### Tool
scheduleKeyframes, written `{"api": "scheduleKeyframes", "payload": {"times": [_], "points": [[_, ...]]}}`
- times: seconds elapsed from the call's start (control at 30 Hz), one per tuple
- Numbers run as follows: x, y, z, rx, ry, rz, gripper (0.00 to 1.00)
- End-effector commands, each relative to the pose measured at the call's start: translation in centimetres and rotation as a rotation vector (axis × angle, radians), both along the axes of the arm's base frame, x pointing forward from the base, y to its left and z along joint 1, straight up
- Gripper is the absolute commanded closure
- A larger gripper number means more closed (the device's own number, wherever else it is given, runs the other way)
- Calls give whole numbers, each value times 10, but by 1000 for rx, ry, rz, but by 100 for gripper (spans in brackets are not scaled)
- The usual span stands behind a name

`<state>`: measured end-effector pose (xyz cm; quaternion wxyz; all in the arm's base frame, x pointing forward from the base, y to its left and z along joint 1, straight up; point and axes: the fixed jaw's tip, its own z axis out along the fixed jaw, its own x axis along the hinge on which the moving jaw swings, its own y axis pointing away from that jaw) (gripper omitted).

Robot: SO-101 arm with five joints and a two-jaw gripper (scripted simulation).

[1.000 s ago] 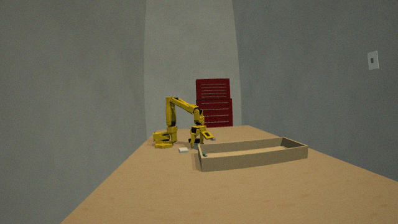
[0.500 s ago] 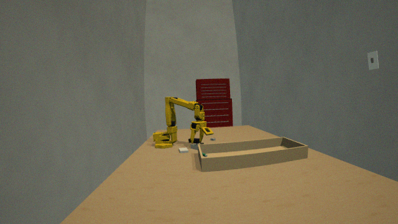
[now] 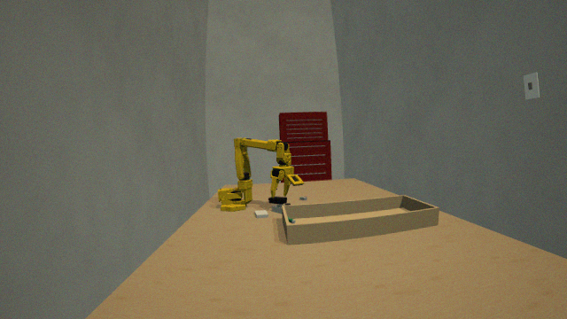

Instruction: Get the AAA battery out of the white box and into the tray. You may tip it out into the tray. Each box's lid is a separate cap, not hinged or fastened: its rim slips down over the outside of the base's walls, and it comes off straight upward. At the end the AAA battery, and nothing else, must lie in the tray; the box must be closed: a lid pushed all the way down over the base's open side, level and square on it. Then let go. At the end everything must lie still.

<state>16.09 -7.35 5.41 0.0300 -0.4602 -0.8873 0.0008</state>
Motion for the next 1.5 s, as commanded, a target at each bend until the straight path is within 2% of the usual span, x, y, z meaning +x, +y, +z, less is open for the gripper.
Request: {"api": "scheduleKeyframes", "payload": {"times": [0.0,0.83,1.17,1.47], "points": [[6,-1,13,-27,-54,-3,72],[6,-1,13,-27,-54,-3,72],[9,-3,22,-27,-54,-3,72],[9,-3,23,-27,-54,-3,72]]}}
